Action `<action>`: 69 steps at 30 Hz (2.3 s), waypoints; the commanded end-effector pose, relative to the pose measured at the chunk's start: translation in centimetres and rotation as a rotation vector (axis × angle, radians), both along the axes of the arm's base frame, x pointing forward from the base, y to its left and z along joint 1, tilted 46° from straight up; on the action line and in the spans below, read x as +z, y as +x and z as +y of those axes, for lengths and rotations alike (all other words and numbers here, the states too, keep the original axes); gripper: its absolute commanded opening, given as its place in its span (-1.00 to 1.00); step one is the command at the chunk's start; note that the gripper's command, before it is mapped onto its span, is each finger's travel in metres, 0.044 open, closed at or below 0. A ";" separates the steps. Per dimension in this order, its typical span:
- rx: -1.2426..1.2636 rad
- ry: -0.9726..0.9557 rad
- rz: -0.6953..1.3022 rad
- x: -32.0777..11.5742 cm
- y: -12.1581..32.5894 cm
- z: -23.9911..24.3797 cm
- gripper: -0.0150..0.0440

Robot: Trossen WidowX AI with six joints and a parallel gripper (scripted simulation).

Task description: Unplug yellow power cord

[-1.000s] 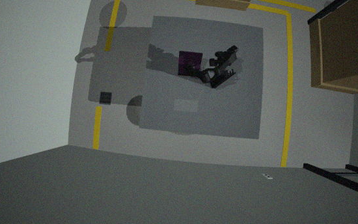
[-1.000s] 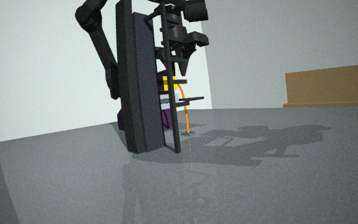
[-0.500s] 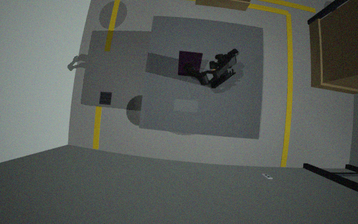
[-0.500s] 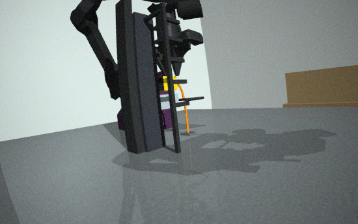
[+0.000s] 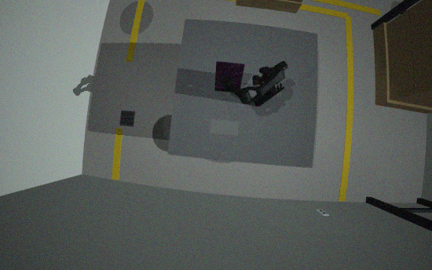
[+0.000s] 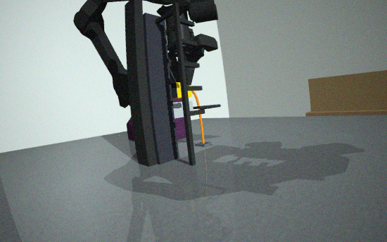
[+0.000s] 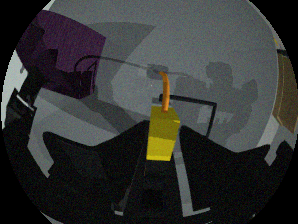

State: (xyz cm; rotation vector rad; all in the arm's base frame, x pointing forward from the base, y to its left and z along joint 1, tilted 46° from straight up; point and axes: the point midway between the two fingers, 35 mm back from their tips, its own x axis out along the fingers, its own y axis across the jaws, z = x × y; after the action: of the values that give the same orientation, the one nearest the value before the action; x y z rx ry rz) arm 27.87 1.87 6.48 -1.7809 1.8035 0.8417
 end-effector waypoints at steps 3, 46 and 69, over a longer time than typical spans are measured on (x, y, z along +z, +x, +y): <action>-0.001 -0.001 0.001 -0.1 0.0 -0.2 -0.04; 0.004 0.005 0.001 -3.2 -0.4 3.6 -0.49; 0.005 0.001 0.001 -2.6 -0.4 3.6 0.05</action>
State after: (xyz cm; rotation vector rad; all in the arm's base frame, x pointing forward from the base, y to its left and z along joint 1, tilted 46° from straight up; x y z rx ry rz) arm 27.35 5.18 3.63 -1.7826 1.8072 0.8515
